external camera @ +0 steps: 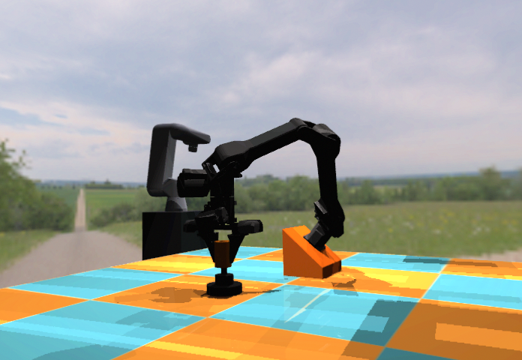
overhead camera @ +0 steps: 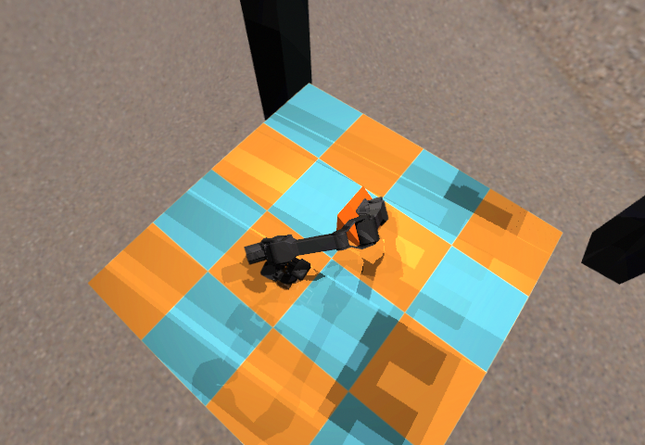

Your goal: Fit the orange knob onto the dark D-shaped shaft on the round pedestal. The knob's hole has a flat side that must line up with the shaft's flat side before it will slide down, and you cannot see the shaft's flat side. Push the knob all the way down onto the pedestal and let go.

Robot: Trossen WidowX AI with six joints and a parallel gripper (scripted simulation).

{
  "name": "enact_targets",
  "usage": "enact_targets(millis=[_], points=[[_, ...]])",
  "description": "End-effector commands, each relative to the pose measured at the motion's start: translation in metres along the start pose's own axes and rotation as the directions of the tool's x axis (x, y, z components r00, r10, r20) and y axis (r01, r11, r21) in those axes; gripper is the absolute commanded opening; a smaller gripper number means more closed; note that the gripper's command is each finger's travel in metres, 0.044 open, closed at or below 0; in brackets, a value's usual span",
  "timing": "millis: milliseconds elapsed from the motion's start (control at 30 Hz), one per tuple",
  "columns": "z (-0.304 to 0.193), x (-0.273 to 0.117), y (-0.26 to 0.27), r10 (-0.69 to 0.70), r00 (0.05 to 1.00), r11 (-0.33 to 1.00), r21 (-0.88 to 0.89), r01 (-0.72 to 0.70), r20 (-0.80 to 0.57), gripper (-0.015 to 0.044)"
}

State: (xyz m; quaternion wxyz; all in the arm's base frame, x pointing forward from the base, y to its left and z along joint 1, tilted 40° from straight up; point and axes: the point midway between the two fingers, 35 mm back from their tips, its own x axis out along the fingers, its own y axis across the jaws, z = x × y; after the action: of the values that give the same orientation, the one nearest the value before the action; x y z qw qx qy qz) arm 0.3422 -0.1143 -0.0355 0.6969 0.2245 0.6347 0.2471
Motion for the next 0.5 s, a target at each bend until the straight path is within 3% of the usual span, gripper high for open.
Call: enact_targets(millis=[0,233,467], points=[[0.0010,0.0001,-0.0002,0.001,1.000,1.000,0.002,-0.001,0.006,0.0000],[-0.0008,-0.0046,0.0009,0.001,1.000,1.000,-0.008,-0.001,0.006,0.0000],[-0.0043,-0.0055,0.0018,0.001,1.000,0.979,-0.203,0.000,0.006,0.0000]])
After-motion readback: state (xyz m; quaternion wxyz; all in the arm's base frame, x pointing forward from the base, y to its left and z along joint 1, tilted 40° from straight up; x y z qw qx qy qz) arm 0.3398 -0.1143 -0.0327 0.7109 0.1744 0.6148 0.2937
